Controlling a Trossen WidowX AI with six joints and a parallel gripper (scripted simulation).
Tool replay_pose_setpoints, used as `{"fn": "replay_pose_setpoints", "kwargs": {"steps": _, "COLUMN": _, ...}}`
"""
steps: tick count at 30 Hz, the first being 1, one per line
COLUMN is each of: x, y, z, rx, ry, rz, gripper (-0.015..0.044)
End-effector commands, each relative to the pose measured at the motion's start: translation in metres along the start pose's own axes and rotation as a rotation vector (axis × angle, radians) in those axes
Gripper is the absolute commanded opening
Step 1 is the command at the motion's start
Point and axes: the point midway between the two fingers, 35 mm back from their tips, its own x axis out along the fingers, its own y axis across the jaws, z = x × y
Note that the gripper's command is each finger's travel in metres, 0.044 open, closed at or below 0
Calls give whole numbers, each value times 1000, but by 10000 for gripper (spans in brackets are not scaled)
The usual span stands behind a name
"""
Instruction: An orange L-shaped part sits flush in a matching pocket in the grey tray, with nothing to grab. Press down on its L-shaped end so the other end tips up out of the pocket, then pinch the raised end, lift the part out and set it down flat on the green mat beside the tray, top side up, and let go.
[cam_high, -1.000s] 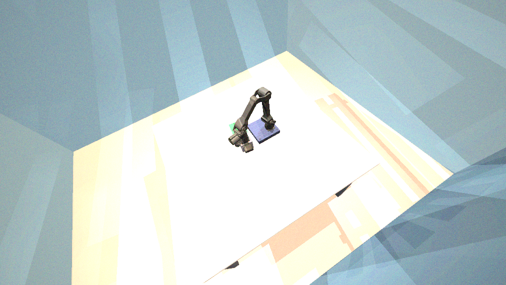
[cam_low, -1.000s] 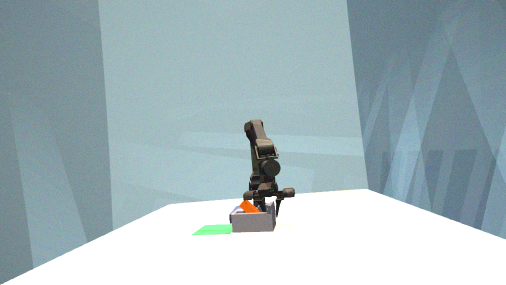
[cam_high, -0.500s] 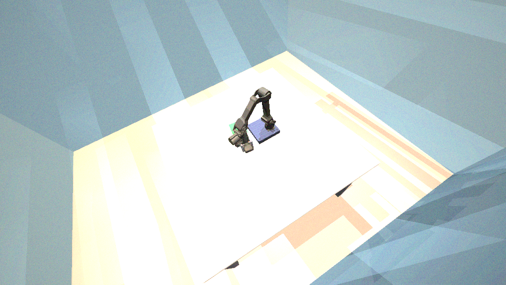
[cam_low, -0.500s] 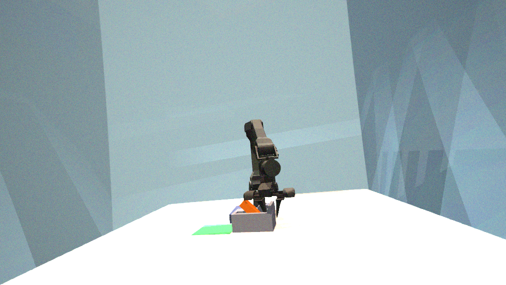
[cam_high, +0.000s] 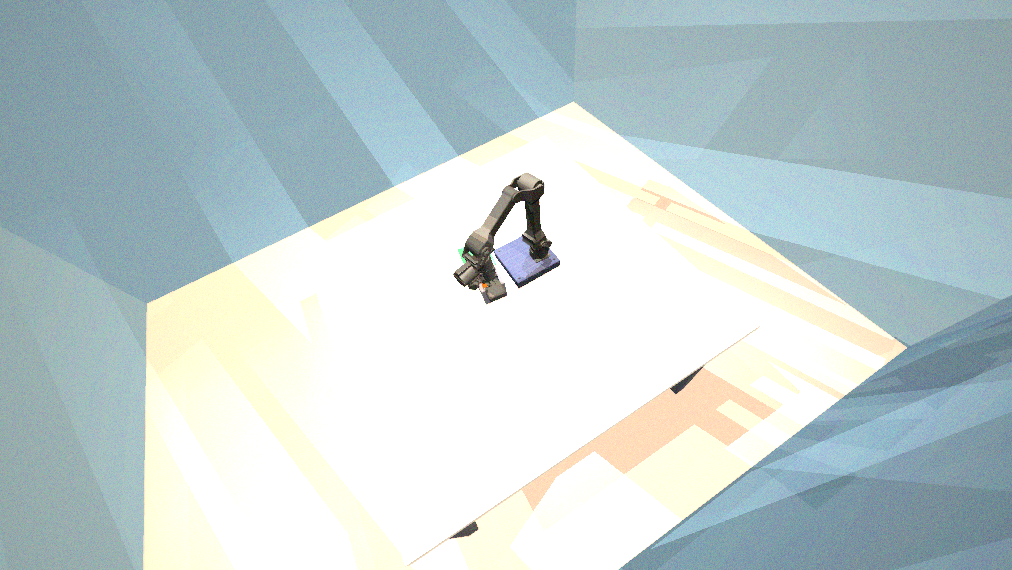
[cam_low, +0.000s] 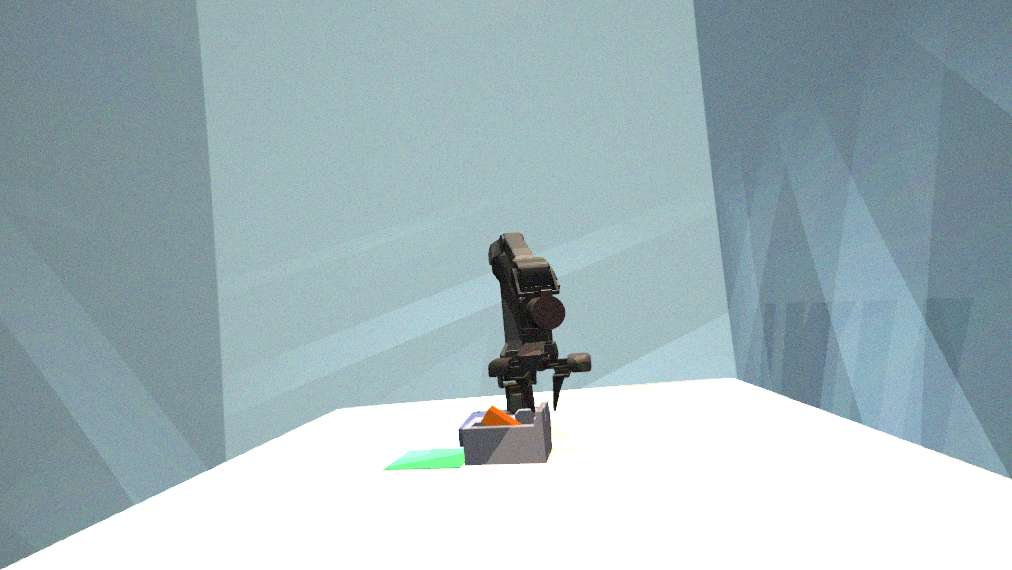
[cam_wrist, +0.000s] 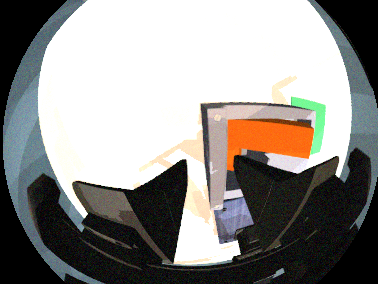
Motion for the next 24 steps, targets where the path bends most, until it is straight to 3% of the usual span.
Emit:
{"fn": "replay_pose_setpoints", "kwargs": {"steps": 1, "x": -54, "y": -7, "z": 0, "rx": -1, "ry": -24, "rz": 5, "gripper": 180}}
{"fn": "replay_pose_setpoints", "kwargs": {"steps": 24, "x": -60, "y": -6, "z": 1, "rx": 3, "ry": -39, "rz": 16, "gripper": 180}}
